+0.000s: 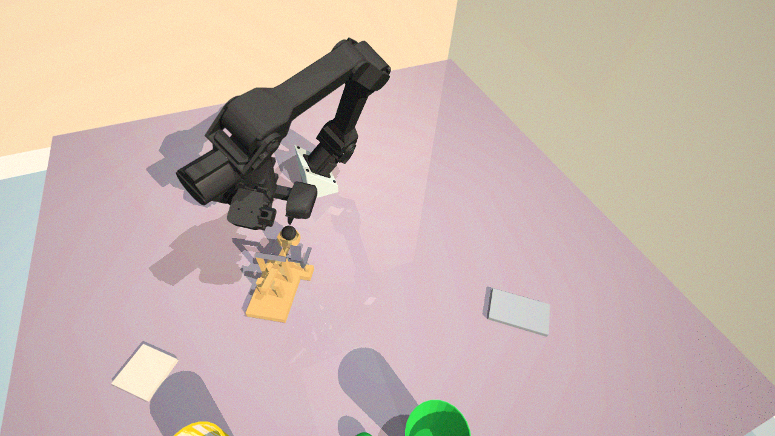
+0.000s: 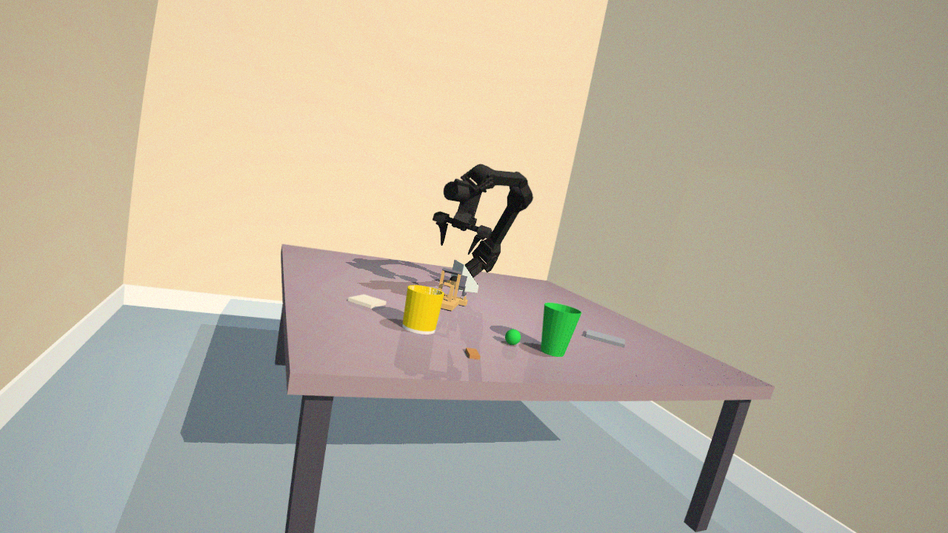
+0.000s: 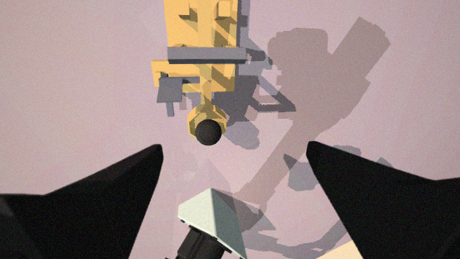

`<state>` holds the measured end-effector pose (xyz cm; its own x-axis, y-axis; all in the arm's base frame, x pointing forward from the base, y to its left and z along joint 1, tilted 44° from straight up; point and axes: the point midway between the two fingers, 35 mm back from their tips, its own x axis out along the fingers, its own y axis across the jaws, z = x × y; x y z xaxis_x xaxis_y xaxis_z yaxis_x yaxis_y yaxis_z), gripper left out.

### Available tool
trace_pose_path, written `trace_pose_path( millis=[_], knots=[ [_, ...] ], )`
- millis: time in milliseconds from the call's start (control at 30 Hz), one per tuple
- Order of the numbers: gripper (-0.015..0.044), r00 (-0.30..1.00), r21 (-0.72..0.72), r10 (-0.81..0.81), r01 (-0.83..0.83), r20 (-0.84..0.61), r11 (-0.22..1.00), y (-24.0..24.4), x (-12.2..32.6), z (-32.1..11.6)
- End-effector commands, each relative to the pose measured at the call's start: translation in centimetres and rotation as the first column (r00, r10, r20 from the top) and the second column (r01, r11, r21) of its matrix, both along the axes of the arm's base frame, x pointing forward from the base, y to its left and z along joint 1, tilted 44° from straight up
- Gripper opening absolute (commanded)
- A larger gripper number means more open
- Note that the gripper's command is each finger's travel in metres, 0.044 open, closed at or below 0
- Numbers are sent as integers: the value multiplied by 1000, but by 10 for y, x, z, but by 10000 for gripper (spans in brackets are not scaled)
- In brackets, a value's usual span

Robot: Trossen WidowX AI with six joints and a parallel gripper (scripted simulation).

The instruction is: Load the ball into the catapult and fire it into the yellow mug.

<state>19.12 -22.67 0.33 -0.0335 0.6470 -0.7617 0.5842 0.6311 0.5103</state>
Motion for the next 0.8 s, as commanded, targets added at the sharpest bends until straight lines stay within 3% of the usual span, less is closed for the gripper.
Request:
trace_pose_path(
  millis=[0,400,767],
  knots=[
    [440,997,-73,-60,64,51,995,-23,26,-12],
    [440,921,-248,-229,314,316,917,-112,122,-32],
    [440,820,-281,-496,566,284,775,-141,161,-27]
  ],
)
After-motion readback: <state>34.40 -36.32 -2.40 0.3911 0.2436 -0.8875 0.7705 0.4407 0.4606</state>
